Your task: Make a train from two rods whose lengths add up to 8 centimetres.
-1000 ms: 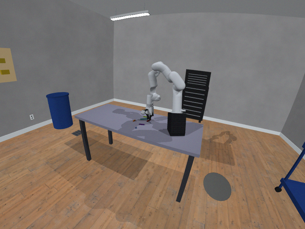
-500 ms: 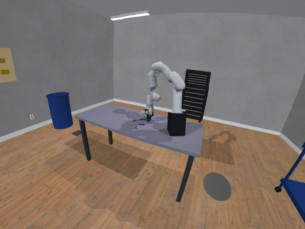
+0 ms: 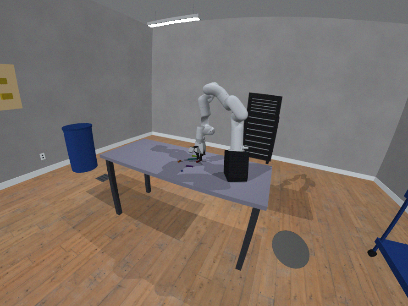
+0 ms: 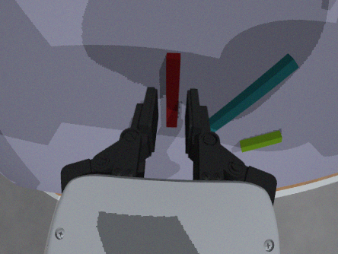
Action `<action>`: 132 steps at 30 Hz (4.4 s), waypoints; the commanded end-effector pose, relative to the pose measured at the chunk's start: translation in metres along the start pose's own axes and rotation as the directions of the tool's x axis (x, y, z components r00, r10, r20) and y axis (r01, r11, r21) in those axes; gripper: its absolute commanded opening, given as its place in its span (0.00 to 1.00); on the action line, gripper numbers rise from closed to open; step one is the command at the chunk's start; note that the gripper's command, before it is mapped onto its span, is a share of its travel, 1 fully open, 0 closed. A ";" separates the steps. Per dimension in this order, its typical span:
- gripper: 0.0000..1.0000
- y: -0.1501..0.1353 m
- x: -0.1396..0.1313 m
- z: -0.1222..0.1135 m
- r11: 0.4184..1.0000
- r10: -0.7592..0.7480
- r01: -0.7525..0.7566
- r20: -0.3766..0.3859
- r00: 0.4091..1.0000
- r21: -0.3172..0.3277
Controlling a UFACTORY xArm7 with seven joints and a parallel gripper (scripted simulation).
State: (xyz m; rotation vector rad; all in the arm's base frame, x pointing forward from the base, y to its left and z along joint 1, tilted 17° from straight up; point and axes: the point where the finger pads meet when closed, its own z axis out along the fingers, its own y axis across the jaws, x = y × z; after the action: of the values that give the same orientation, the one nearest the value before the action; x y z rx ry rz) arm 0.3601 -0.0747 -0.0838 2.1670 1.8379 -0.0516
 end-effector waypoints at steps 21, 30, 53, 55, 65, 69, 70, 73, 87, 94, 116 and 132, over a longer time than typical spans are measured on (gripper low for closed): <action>0.24 0.001 0.000 0.003 1.000 0.000 0.000 -0.001 1.000 -0.002; 0.24 0.001 0.000 0.010 1.000 0.000 0.000 -0.001 1.000 -0.002; 0.24 0.001 0.000 0.014 1.000 0.000 0.000 -0.001 1.000 -0.002; 0.24 0.001 0.000 0.014 1.000 0.000 0.000 -0.001 1.000 -0.002; 0.24 0.001 0.000 0.014 1.000 0.000 0.000 -0.001 1.000 -0.002; 0.24 0.001 0.000 0.014 1.000 0.000 0.000 -0.001 1.000 -0.002; 0.24 0.001 0.000 0.014 1.000 0.000 0.000 -0.001 1.000 -0.002; 0.24 0.001 0.000 0.014 1.000 0.000 0.000 -0.001 1.000 -0.002; 0.04 0.001 0.000 0.014 1.000 0.000 0.000 -0.001 1.000 -0.002; 0.04 0.001 0.000 0.014 1.000 0.000 0.000 -0.001 1.000 -0.002; 0.04 0.001 0.000 0.010 1.000 0.000 0.000 -0.001 1.000 -0.002; 0.04 0.001 0.000 -0.055 1.000 0.000 0.000 -0.001 1.000 -0.002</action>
State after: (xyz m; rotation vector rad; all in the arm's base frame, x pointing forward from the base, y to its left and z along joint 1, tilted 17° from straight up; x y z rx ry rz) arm 0.3540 -0.0652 -0.0496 2.1622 1.8362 -0.0395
